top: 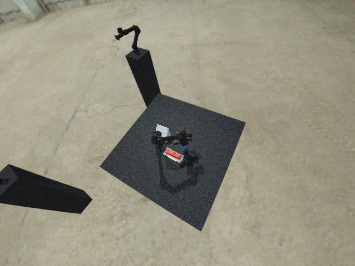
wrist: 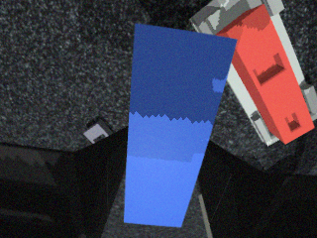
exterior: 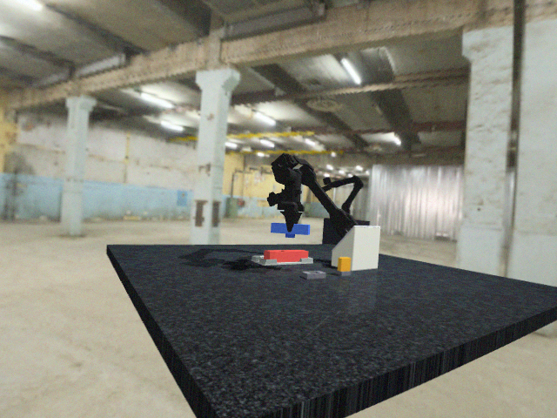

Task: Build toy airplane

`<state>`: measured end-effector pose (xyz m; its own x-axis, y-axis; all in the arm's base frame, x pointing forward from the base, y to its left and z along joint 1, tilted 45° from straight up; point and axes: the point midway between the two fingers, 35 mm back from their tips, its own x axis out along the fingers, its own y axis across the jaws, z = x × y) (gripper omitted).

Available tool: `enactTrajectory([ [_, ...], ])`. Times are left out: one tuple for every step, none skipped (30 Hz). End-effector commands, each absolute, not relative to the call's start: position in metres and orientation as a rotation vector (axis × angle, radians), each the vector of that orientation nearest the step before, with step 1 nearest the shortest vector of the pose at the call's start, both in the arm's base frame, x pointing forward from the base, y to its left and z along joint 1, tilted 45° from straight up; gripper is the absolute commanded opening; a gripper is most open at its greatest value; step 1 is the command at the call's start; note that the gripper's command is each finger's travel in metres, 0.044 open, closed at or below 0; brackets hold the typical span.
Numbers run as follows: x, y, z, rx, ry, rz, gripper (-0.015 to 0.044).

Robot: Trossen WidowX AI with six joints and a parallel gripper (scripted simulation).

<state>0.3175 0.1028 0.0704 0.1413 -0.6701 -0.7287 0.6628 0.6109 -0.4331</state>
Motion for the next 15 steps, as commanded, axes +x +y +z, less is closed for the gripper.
enactTrajectory([
  [0.317, 0.093, 0.078, 0.048, 1.017, -0.994, 0.0],
  [0.317, 0.09, 0.08, 0.063, 1.007, -1.004, 0.0],
  [0.316, 0.088, 0.081, 0.078, 0.998, -1.013, 0.0],
  [0.316, 0.085, 0.083, 0.092, 0.989, -1.022, 0.0],
  [0.315, 0.082, 0.084, 0.107, 0.98, -1.031, 0.0],
  [0.315, 0.079, 0.086, 0.122, 0.97, -1.041, 0.0],
  [0.314, 0.076, 0.088, 0.137, 0.96, -1.05, 0.0],
  [0.314, 0.073, 0.089, 0.152, 0.95, -1.059, 0.0],
  [0.313, 0.071, 0.091, 0.167, 0.94, -1.069, 0.0],
  [0.313, 0.068, 0.093, 0.182, 0.93, -1.078, 0.0],
  [0.312, 0.065, 0.094, 0.197, 0.92, -1.087, 0.0],
  [0.311, 0.062, 0.096, 0.211, 0.909, -1.096, 0.0],
  [0.311, 0.059, 0.097, 0.226, 0.899, -1.105, 0.0],
  [0.31, 0.056, 0.099, 0.241, 0.888, -1.114, 0.0],
  [0.309, 0.054, 0.1, 0.256, 0.878, -1.123, 0.0],
])
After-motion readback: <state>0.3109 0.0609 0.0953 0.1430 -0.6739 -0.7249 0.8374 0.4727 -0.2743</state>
